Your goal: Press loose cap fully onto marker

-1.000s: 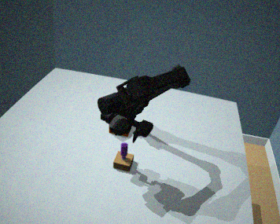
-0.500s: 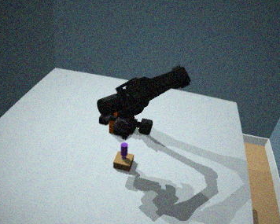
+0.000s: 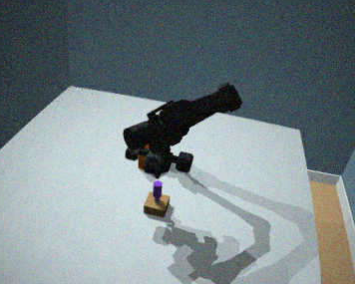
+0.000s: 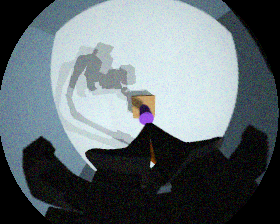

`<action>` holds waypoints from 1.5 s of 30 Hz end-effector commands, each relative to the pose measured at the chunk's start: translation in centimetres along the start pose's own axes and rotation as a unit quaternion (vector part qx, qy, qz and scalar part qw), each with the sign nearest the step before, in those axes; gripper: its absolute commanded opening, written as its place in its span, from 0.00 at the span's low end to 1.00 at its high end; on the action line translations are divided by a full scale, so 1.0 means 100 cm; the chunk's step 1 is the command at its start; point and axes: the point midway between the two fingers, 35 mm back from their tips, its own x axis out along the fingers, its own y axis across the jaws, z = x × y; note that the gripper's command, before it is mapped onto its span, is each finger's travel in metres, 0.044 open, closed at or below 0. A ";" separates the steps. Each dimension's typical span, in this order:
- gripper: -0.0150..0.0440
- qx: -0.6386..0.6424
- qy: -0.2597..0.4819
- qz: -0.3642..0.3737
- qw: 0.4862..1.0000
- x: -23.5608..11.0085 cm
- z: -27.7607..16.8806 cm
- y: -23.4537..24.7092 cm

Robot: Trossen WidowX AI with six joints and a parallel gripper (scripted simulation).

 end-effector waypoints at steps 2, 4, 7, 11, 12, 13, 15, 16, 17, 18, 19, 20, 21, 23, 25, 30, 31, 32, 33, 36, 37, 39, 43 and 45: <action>0.25 0.002 -0.001 0.002 1.000 0.008 -0.001 0.001; 0.25 0.002 -0.001 0.002 1.000 0.011 -0.001 0.001; 0.25 0.002 -0.001 0.002 1.000 0.016 -0.001 0.001; 0.25 0.002 -0.001 0.002 1.000 0.022 -0.001 0.001; 0.25 0.002 -0.001 0.002 1.000 0.023 -0.001 0.001; 0.25 0.002 -0.001 0.002 1.000 0.025 -0.001 0.001; 0.25 0.002 -0.001 0.002 1.000 0.028 -0.001 0.001; 0.25 0.002 -0.001 0.002 1.000 0.030 -0.001 0.001; 0.25 0.002 -0.001 0.002 1.000 0.031 -0.001 0.001; 0.25 0.002 -0.001 0.002 1.000 0.033 -0.001 0.001; 0.25 0.002 -0.001 0.002 1.000 0.034 -0.001 0.002; 0.25 0.002 -0.001 0.002 1.000 0.035 0.000 0.002; 0.25 0.002 -0.001 0.002 1.000 0.035 0.001 0.002; 0.25 -0.001 -0.004 0.000 1.000 0.029 0.002 0.001; 0.25 -0.001 -0.004 0.000 1.000 0.029 0.002 0.001; 0.25 0.005 -0.023 -0.010 1.000 0.003 0.004 0.000; 0.25 0.009 -0.036 -0.017 0.999 -0.015 0.004 0.000; 0.25 0.013 -0.048 -0.024 0.998 -0.034 0.002 0.000; 0.25 0.017 -0.058 -0.030 0.998 -0.048 0.000 0.001; 0.25 0.020 -0.065 -0.034 0.997 -0.059 -0.003 0.002; 0.25 0.020 -0.065 -0.034 0.997 -0.059 -0.003 0.002; 0.25 0.020 -0.065 -0.034 0.997 -0.059 -0.003 0.002; 0.43 0.020 -0.065 -0.034 0.997 -0.059 -0.003 0.002; 0.52 0.020 -0.065 -0.034 0.997 -0.059 -0.003 0.002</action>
